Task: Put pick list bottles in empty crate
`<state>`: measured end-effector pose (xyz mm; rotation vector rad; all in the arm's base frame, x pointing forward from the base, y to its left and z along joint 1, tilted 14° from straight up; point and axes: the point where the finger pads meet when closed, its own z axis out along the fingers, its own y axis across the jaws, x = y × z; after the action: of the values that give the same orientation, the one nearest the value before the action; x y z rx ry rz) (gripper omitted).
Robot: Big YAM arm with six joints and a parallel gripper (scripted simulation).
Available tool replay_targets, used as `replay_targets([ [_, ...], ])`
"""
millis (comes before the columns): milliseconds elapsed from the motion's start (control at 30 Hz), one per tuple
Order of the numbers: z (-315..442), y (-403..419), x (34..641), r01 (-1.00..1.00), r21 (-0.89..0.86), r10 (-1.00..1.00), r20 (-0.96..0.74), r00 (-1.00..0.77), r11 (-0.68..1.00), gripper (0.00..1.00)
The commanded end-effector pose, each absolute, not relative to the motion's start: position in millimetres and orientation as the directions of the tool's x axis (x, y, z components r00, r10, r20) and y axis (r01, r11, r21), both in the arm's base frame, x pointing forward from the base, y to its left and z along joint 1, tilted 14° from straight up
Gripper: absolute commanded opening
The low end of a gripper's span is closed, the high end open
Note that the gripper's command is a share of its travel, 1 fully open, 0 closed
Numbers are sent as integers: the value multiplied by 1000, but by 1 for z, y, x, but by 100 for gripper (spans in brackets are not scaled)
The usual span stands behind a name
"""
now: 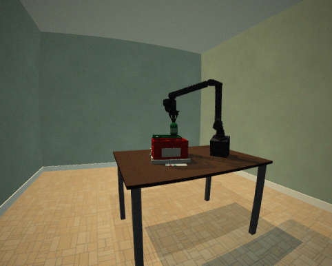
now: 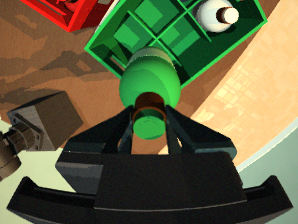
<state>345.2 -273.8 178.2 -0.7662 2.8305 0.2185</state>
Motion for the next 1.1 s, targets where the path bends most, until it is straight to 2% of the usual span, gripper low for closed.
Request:
replay_targets([
  [0, 230, -286, 370, -504, -14, -490, -257, -833, 864, 0],
  [1067, 235, -252, 412, -500, 5, -482, -257, -837, 866, 0],
])
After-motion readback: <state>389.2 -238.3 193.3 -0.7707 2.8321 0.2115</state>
